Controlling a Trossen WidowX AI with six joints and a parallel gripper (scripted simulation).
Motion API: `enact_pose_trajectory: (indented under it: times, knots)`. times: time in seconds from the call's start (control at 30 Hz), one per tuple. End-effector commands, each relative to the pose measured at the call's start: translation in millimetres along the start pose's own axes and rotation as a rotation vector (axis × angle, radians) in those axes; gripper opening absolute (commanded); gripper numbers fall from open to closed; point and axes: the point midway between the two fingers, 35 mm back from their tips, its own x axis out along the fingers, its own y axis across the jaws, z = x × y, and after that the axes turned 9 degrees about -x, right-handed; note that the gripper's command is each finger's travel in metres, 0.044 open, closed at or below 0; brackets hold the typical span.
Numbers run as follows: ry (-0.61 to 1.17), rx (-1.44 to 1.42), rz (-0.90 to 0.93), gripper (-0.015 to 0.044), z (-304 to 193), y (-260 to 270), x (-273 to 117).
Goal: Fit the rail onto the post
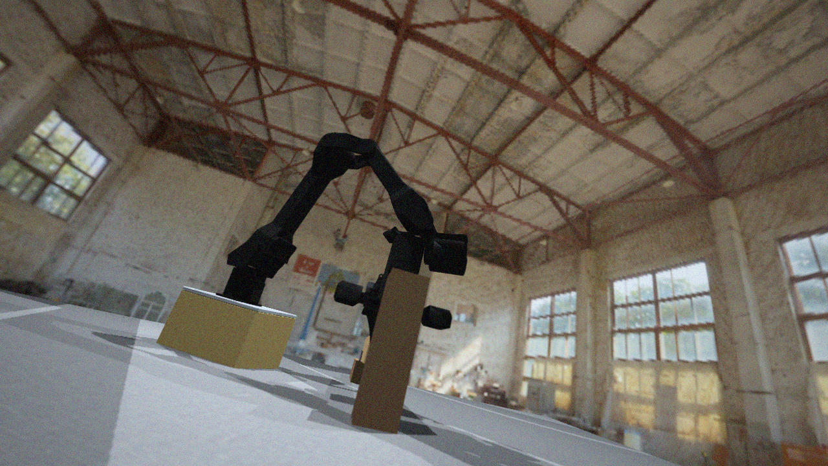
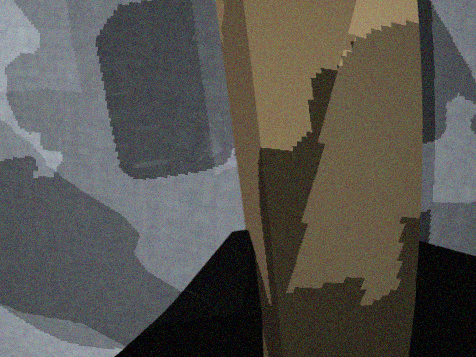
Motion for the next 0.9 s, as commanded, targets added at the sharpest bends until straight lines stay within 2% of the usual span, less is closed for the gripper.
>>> enact_pose_trajectory:
  times: [0.0, 0.53, 0.77, 0.87]
  knots:
    - [0.0, 0.0, 0.0, 0.0026, 0.0, 0.0, 0.0]
    - [0.0, 0.0, 0.0, 0.044, 0.0, 0.0, 0.0]
    - [0.0, 0.0, 0.0, 0.044, 1.7, -0.4, -1.7]
    - [0.002, -0.001, -0.005, 0.044, 23.5, -4.0, -23.3]
